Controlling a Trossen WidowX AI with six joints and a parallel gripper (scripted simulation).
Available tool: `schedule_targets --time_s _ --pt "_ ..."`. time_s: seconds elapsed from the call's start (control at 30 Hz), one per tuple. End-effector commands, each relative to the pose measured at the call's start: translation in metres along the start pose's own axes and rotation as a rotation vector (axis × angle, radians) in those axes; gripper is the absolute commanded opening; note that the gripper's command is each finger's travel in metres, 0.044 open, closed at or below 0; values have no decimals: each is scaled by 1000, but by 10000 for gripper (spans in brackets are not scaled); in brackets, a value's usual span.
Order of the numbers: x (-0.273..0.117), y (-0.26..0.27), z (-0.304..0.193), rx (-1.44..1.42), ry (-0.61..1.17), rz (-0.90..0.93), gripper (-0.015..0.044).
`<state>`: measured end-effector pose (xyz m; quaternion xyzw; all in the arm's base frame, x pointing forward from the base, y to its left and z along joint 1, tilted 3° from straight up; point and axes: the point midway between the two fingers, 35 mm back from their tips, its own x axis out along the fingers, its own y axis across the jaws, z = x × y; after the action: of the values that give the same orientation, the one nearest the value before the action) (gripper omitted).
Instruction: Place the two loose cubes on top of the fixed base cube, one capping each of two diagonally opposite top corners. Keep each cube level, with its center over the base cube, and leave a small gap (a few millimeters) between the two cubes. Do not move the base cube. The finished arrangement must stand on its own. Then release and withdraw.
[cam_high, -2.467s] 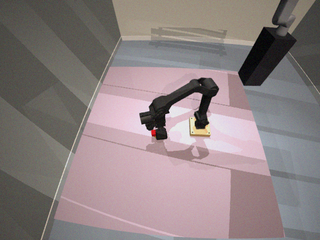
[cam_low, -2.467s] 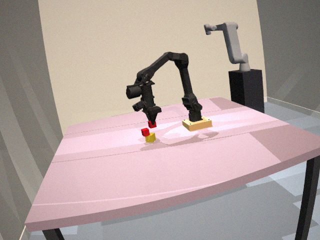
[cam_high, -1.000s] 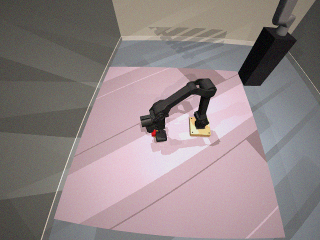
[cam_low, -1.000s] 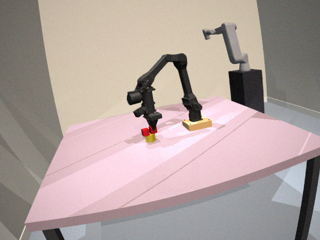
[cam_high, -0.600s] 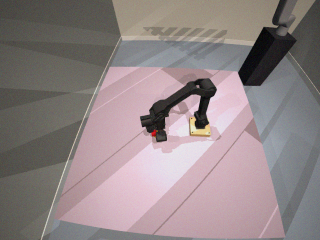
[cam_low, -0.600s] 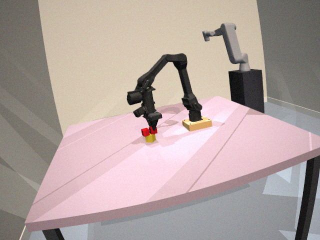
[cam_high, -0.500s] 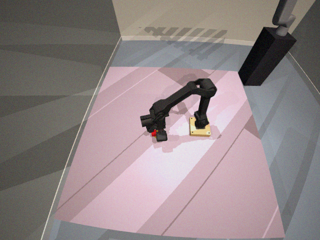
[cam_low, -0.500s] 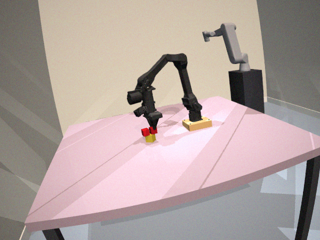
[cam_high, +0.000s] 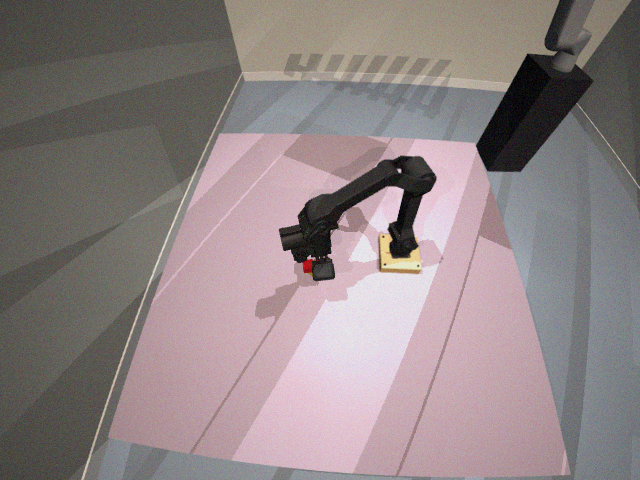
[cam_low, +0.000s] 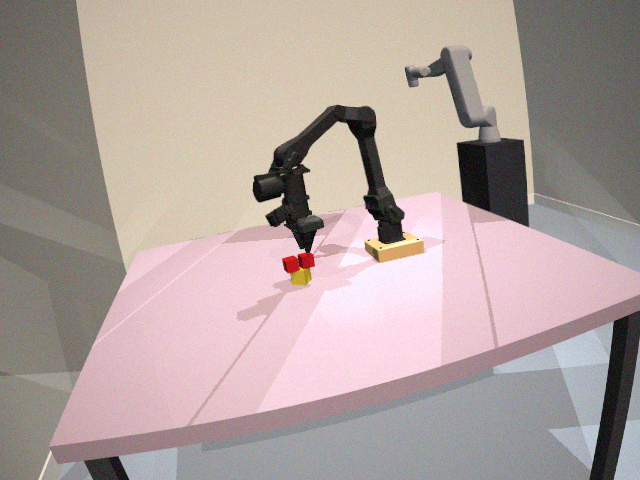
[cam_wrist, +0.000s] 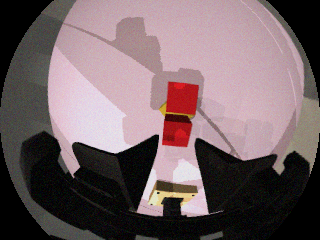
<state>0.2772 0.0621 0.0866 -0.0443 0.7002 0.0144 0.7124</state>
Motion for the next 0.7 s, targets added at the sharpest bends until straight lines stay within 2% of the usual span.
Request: schedule_targets --time_s 0.0,0.67 --pt "-8 0 3 4 -11 2 205" --pt "-34 1 2 4 -11 2 205"
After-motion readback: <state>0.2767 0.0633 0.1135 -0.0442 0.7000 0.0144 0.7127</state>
